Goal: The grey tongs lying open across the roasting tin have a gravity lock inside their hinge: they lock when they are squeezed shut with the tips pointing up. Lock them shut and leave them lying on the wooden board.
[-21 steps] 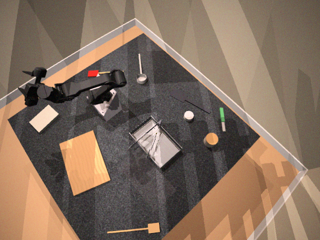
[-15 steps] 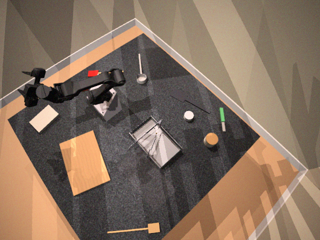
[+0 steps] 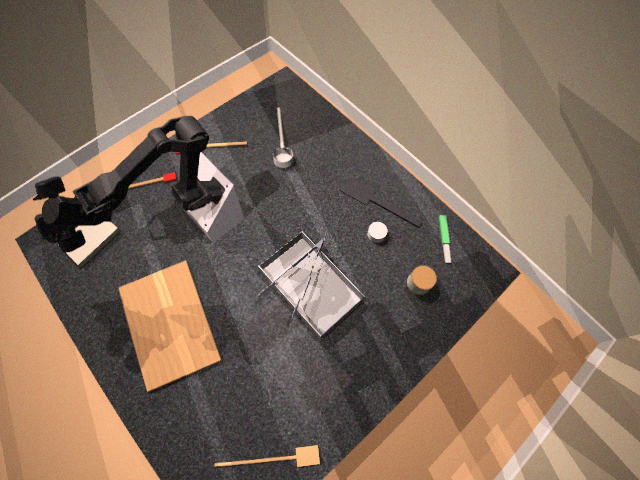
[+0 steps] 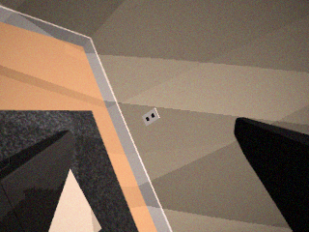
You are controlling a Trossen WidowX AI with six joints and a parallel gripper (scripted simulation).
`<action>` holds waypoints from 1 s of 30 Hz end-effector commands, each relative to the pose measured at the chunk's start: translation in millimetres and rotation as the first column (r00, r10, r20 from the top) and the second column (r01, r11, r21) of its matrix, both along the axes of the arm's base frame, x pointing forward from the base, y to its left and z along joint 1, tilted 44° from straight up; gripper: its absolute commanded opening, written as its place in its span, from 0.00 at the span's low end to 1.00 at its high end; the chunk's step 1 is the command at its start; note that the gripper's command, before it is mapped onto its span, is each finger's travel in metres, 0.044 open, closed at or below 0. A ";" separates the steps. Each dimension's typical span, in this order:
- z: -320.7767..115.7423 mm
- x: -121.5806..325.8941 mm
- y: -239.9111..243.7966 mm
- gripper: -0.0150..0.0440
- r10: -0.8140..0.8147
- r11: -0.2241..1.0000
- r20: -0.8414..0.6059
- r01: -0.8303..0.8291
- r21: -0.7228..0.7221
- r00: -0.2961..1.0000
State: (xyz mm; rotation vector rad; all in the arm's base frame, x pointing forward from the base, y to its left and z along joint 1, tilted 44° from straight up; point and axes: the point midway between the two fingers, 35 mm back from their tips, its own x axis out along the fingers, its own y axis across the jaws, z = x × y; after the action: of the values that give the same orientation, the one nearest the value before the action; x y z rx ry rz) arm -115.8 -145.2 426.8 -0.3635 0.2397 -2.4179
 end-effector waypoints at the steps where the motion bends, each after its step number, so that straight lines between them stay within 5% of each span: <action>1: -17.6 24.8 -51.8 1.00 0.162 0.976 0.002 -0.160 0.145 0.987; 15: -102.7 190.1 -161.4 1.00 0.667 0.554 -0.059 -0.442 0.706 0.743; 21: -151.1 276.5 -161.2 1.00 0.830 0.317 -0.050 -0.395 0.862 0.556; 30: -232.2 389.0 -114.5 1.00 0.981 0.040 -0.019 -0.105 0.994 0.194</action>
State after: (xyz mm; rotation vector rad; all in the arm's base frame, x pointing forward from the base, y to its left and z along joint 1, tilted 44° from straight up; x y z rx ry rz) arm 231.5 -283.2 226.5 -0.6798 1.2825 -0.8270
